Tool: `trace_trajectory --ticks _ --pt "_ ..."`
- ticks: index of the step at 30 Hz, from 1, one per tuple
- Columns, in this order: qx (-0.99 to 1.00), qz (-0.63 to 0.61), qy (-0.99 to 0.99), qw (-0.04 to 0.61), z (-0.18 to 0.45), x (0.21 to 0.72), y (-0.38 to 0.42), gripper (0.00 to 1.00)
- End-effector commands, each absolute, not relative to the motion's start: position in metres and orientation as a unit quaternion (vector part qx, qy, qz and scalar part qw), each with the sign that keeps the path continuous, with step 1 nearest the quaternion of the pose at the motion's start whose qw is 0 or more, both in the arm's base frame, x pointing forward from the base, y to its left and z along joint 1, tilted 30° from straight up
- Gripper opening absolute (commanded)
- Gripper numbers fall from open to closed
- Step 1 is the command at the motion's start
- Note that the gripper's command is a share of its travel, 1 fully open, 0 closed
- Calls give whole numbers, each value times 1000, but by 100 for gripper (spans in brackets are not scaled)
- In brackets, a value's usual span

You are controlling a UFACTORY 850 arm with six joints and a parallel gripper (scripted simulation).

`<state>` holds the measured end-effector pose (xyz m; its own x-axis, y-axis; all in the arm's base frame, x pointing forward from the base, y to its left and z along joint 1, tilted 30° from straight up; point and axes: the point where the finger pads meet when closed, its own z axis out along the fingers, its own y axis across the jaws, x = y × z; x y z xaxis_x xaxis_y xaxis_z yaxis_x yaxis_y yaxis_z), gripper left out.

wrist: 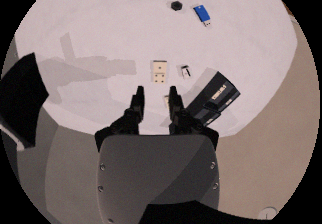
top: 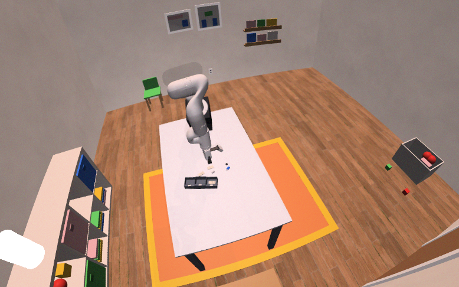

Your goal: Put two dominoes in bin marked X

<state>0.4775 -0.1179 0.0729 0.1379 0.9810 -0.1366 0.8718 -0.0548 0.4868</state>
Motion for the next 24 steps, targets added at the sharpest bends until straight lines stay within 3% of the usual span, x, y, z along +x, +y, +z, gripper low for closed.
trace_trajectory --ticks 1,24 --pt "717 117 646 235 74 479 -118 41" --pt "717 117 646 235 73 485 -120 41"
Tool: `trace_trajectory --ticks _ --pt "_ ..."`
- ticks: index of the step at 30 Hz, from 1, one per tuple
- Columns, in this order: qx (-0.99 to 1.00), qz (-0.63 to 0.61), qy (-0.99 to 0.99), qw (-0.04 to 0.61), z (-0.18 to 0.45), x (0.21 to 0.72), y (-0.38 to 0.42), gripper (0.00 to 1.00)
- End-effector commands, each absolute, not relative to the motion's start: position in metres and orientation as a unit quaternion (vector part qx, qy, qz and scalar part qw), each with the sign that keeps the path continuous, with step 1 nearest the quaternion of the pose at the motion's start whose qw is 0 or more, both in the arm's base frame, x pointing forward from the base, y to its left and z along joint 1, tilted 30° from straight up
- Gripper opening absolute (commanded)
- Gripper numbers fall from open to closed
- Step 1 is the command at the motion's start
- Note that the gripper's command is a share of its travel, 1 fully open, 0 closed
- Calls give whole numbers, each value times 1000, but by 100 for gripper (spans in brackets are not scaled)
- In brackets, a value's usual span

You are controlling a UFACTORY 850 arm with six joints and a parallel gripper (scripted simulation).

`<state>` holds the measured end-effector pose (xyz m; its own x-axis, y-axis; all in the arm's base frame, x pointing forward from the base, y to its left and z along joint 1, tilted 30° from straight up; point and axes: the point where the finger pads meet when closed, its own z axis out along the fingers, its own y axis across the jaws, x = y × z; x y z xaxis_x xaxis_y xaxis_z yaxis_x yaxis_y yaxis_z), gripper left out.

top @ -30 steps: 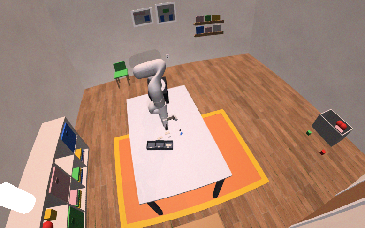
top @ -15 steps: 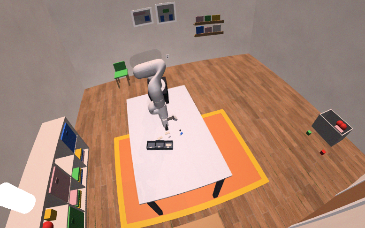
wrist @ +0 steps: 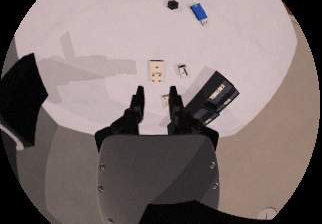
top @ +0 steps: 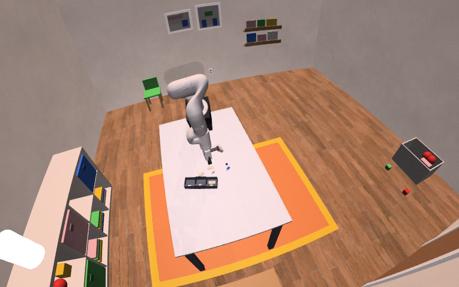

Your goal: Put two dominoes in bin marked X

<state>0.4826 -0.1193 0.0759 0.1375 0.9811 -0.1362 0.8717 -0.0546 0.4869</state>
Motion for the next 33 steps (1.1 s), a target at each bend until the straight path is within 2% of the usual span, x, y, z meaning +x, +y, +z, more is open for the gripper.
trace_trajectory --ticks 1,15,33 --pt "717 117 646 235 69 487 -121 41" --pt "717 117 646 235 29 509 -130 41" --pt "717 117 646 235 19 514 -132 41"
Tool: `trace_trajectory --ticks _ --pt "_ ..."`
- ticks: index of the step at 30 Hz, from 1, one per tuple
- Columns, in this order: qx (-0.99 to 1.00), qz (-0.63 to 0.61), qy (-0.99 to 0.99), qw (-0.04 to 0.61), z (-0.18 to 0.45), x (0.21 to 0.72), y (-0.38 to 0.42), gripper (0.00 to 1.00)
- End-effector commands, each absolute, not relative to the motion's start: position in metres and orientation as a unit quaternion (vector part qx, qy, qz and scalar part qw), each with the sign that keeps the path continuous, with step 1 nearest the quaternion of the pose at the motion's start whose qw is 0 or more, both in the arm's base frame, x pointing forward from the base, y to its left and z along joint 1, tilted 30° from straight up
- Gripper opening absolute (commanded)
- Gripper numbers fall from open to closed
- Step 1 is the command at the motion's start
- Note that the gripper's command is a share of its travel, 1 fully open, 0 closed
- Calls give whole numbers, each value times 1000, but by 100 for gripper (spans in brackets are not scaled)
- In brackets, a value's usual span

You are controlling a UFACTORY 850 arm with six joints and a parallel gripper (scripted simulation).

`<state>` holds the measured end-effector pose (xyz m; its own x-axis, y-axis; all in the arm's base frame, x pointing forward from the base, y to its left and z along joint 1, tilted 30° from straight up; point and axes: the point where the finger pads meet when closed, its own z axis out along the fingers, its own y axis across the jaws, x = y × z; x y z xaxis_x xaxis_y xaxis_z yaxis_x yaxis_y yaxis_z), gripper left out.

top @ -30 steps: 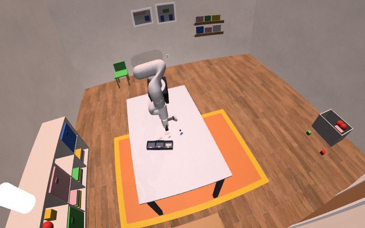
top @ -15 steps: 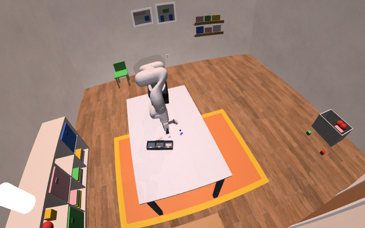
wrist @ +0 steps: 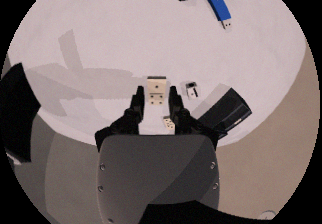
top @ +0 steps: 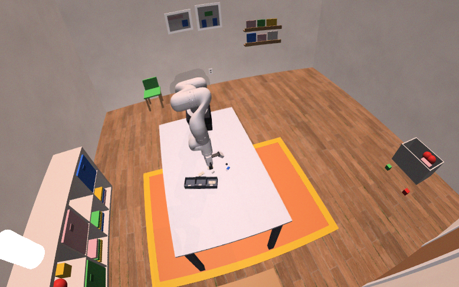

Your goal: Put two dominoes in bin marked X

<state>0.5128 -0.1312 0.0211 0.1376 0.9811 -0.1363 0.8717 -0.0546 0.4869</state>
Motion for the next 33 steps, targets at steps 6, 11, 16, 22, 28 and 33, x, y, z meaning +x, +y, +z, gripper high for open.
trace_trajectory --ticks 6,11,16,22,28,33 --pt "717 117 646 235 19 514 -132 41" --pt "717 117 646 235 19 514 -132 41" --pt "717 117 646 235 19 514 -132 0" --pt "717 117 646 235 19 514 -132 0" --pt "717 117 646 235 19 514 -132 0" --pt "717 117 646 235 19 514 -132 0"
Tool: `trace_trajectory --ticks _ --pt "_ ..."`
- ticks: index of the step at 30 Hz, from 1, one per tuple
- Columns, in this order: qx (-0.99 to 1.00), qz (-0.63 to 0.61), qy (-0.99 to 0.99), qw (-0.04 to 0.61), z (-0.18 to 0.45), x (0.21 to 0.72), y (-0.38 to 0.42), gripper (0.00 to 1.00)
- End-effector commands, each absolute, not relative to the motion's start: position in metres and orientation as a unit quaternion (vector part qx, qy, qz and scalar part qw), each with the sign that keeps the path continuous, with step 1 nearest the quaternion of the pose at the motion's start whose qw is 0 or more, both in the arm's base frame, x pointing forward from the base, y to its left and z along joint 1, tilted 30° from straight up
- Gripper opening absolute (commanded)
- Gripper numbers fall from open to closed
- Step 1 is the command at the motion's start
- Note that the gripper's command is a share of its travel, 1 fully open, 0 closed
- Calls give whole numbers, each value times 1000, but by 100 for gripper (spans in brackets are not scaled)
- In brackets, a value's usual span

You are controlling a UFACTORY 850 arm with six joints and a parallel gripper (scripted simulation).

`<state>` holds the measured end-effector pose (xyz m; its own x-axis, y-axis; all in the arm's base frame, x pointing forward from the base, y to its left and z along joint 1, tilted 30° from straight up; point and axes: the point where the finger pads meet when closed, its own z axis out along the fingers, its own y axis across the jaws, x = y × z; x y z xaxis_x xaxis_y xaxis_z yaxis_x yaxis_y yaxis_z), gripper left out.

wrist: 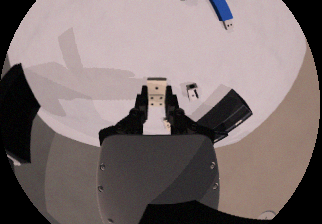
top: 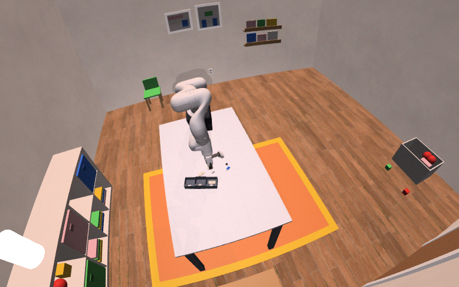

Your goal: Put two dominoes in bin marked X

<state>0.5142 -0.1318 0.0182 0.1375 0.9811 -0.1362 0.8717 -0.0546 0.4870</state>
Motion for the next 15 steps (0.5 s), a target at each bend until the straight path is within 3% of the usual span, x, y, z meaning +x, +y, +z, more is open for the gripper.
trace_trajectory --ticks 1,15 --pt "717 117 646 235 19 514 -132 0" --pt "717 117 646 235 27 510 -130 0"
